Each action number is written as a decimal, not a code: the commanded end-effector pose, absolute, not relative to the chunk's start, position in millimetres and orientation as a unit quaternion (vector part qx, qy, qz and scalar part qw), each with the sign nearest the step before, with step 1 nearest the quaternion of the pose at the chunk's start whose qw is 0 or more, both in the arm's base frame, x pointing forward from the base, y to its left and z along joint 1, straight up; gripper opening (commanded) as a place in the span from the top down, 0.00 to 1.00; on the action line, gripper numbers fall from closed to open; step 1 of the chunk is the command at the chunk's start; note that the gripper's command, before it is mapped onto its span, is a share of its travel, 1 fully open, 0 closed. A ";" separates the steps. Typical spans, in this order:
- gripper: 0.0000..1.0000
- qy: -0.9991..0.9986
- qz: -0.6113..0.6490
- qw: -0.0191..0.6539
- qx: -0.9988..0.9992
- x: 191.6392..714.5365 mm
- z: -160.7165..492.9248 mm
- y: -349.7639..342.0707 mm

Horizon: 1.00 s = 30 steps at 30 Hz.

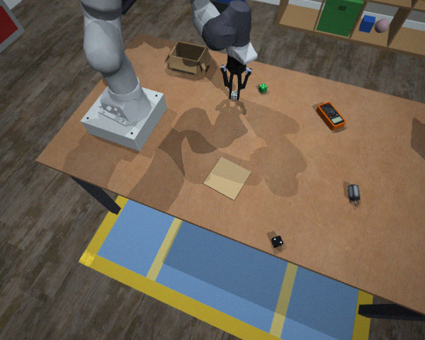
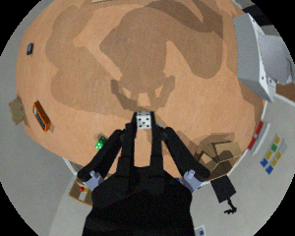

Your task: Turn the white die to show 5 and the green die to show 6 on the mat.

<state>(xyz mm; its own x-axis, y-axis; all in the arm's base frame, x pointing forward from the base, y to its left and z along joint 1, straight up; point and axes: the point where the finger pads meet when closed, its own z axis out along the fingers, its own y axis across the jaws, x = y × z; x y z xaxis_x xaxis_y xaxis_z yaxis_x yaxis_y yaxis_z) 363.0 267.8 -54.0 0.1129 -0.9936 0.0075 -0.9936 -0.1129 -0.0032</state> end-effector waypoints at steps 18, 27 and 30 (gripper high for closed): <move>0.76 -0.667 0.004 0.000 0.745 364.1 -13.8 268.8; 0.76 -0.667 0.004 0.000 0.745 363.7 42.2 269.2; 0.76 -0.667 0.004 0.000 0.745 363.7 45.5 269.2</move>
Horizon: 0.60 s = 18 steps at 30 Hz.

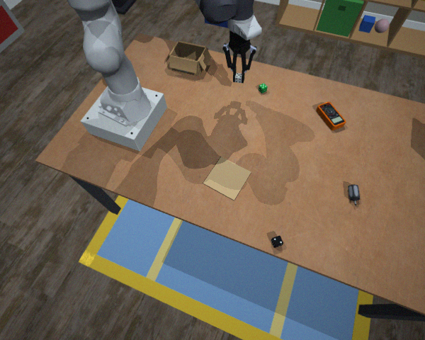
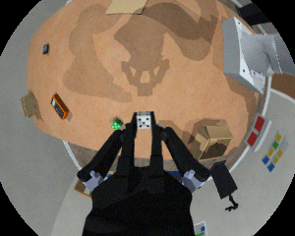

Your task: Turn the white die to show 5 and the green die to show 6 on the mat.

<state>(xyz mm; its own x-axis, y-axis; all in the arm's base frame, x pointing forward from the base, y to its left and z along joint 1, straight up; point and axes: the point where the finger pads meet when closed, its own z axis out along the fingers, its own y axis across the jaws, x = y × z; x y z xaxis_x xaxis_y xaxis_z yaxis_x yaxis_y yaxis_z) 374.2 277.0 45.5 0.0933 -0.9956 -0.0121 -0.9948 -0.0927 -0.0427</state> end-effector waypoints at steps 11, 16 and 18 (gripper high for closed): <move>0.76 0.671 -0.005 0.000 -0.741 369.4 46.4 260.8; 0.76 0.705 -0.007 0.000 -0.710 413.5 49.0 175.3; 0.76 0.705 -0.007 0.000 -0.710 413.5 49.0 175.3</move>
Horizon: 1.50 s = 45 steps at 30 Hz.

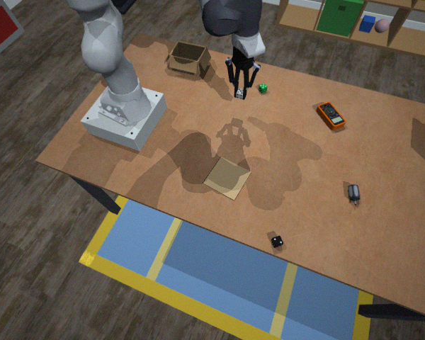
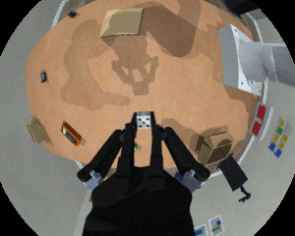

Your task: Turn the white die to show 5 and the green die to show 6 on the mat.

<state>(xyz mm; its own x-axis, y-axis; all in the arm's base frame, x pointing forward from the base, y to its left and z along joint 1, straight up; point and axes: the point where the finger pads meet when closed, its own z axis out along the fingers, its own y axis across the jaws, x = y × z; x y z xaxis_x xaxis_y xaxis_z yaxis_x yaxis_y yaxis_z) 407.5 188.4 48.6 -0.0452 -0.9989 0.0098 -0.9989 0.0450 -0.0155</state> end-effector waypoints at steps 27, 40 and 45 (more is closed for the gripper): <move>0.76 0.806 -0.004 0.001 -0.591 416.2 53.5 -131.1; 0.76 0.806 -0.004 0.001 -0.591 416.3 43.0 -131.2; 0.76 0.806 -0.004 0.001 -0.591 416.5 24.2 -131.3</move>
